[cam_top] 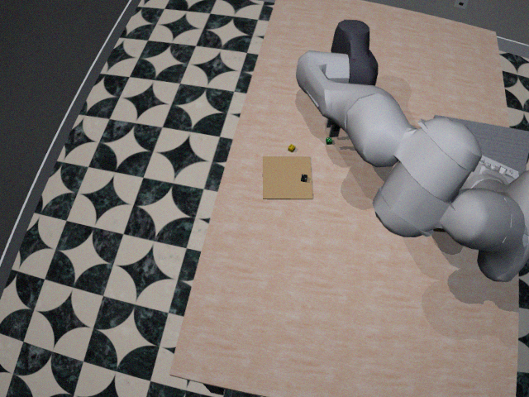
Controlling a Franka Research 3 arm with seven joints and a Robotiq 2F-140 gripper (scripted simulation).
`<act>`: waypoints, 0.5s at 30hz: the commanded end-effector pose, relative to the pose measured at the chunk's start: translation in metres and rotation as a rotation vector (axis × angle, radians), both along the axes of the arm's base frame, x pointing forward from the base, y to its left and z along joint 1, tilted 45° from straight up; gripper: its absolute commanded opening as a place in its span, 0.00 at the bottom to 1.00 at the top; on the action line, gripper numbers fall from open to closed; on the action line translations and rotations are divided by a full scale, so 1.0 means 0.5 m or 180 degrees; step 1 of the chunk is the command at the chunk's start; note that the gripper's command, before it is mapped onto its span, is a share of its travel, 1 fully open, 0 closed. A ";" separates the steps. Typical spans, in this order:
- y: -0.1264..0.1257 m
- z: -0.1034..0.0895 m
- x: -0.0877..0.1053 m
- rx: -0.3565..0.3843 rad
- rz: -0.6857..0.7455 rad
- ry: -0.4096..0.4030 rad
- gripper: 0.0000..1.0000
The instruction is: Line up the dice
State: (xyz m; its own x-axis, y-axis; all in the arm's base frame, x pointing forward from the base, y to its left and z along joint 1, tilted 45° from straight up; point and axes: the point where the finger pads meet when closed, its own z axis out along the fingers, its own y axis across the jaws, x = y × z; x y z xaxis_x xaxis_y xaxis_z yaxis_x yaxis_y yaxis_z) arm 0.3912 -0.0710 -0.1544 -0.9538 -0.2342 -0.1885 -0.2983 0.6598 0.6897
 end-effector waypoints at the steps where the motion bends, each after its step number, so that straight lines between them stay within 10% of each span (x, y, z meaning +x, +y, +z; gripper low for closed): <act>1: 0.008 -0.010 0.003 -0.0014 0.0004 -0.0009 0.19; 15: 0.034 -0.036 0.003 -0.0014 0.0004 -0.0009 0.19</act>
